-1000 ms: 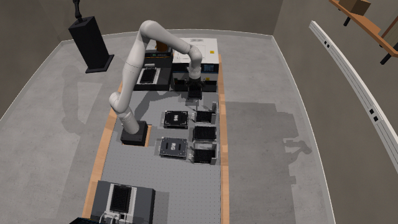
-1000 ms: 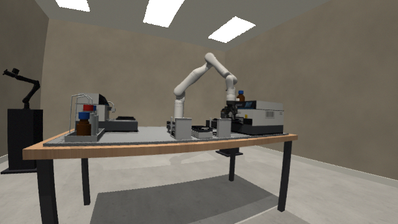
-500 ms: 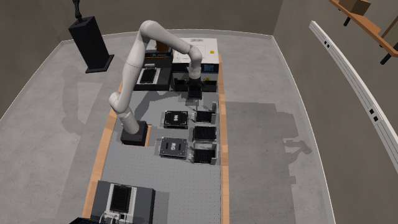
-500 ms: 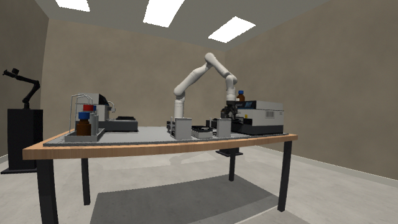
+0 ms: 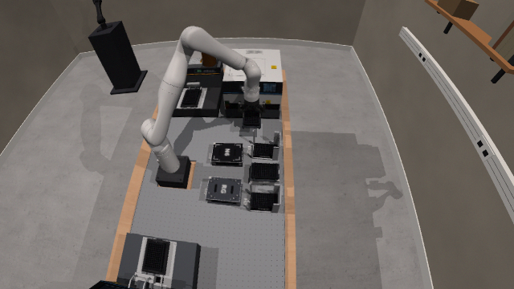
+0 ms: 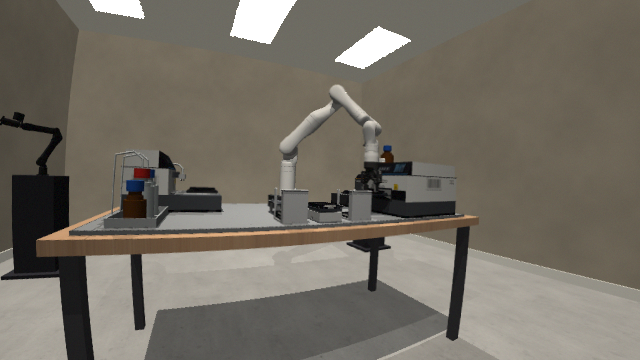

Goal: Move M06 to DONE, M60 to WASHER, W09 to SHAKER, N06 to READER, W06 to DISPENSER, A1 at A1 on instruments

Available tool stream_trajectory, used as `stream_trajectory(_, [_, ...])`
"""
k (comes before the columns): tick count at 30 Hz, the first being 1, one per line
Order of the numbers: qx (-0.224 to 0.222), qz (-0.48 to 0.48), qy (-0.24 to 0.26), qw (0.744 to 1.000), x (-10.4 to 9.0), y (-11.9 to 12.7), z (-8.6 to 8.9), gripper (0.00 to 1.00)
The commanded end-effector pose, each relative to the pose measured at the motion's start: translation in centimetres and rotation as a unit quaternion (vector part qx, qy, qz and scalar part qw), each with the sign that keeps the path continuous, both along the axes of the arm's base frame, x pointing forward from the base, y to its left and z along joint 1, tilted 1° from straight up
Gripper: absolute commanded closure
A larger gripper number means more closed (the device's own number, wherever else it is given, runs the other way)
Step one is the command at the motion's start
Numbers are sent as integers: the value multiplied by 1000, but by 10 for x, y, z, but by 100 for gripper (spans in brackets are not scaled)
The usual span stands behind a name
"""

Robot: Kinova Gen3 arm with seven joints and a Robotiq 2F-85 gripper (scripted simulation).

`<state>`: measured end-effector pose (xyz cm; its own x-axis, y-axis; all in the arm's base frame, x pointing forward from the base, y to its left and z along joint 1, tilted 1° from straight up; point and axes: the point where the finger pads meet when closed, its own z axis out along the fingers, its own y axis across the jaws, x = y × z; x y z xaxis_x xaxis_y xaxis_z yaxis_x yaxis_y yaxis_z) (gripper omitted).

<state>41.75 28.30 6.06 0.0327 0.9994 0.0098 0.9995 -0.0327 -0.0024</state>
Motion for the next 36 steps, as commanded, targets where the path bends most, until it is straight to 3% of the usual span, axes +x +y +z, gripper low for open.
stream_trajectory(1, [1, 0, -1, 1000, 0, 0, 1, 6])
stream_trajectory(36, [0, 0, -1, 1000, 0, 0, 9, 6])
